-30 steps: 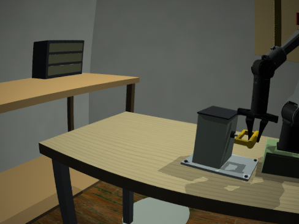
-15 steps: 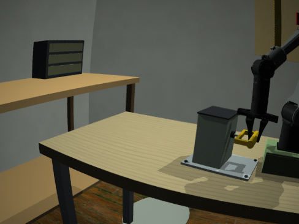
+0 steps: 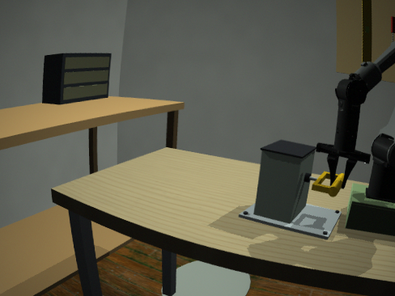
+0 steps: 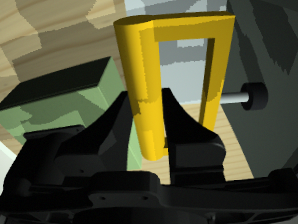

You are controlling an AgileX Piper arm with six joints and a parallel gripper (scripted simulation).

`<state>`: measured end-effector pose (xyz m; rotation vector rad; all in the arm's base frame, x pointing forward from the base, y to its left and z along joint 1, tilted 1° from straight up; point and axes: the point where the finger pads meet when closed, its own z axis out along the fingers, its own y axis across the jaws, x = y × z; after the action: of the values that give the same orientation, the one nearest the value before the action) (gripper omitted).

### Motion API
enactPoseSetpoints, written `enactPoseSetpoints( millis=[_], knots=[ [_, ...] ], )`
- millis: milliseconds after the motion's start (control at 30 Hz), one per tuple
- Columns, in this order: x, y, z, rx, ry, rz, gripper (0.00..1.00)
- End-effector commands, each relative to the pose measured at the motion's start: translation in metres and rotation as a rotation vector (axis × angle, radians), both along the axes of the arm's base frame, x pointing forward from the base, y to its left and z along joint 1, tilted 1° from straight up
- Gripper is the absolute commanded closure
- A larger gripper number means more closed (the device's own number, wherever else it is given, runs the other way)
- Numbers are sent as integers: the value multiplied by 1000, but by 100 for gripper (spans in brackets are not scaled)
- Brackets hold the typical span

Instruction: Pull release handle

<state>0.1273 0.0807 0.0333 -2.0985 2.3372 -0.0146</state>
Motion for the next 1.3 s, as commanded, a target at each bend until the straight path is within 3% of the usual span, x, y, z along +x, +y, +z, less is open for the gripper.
enactPoseSetpoints(
  millis=[0,433,1267],
  knots=[
    [-8,0,-1,0,15,-4,100],
    [-38,3,0,0,15,-4,100],
    [-52,5,0,-1,16,-2,100]
  ],
)
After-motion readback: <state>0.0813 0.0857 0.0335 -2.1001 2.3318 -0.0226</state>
